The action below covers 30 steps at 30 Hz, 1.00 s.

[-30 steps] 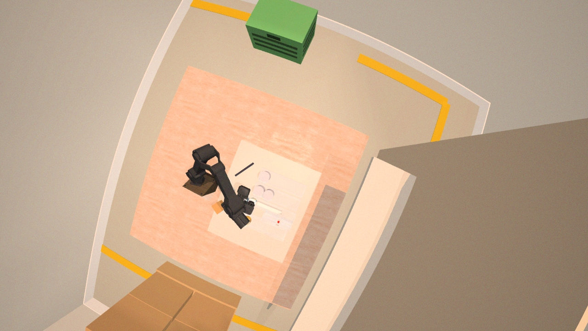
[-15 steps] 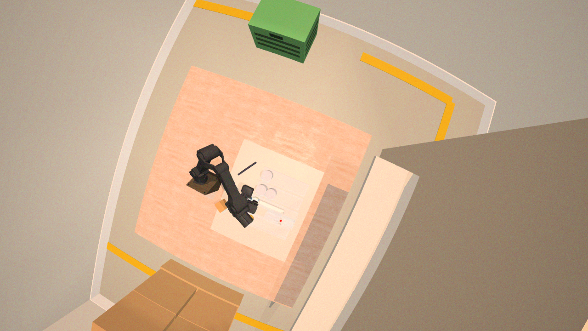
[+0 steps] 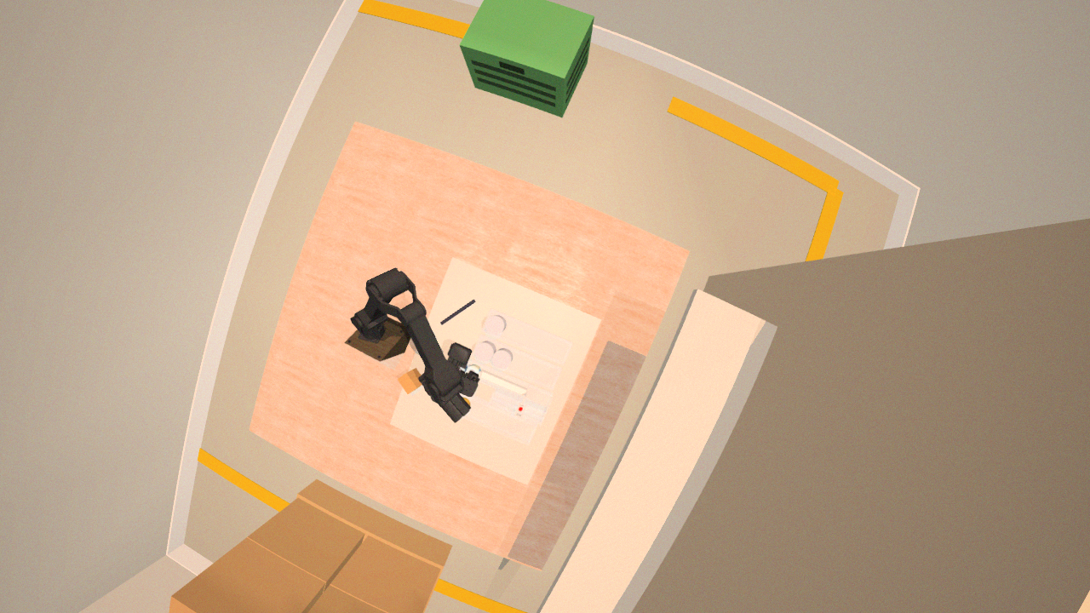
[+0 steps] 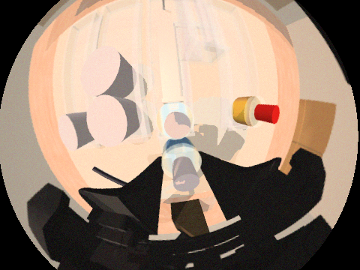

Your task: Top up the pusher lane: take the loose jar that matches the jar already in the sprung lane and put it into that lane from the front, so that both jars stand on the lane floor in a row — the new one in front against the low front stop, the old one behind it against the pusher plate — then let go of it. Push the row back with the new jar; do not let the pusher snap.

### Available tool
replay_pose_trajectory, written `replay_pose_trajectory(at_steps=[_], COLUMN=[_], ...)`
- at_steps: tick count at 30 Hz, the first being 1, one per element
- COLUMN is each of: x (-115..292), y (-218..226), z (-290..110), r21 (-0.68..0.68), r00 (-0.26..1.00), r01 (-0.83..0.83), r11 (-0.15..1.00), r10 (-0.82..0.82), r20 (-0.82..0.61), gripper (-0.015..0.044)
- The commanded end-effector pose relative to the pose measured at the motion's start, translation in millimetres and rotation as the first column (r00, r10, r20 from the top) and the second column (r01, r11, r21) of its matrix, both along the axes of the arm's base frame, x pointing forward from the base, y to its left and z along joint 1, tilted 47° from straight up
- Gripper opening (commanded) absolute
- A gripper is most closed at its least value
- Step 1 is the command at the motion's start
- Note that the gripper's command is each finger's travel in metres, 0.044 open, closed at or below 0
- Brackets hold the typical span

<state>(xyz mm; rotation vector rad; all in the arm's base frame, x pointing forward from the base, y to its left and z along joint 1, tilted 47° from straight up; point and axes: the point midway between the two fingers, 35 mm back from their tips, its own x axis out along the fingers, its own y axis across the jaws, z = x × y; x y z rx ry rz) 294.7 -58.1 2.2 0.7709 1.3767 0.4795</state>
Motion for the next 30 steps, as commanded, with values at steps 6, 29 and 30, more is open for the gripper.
replay_pose_trajectory(at_steps=[6,29,30], x=[12.0,23.3,23.8], y=[-3.7,-6.1,-6.2], z=[2.3,3.3,3.4], r21=[-0.007,-0.007,-0.007], r00=[1.000,1.000,1.000], r01=[0.005,0.005,0.005], r11=[1.000,1.000,1.000], r10=[-0.005,-0.005,-0.005], r20=[0.022,0.023,0.023], gripper=[0.0000,0.0000,0.0000])
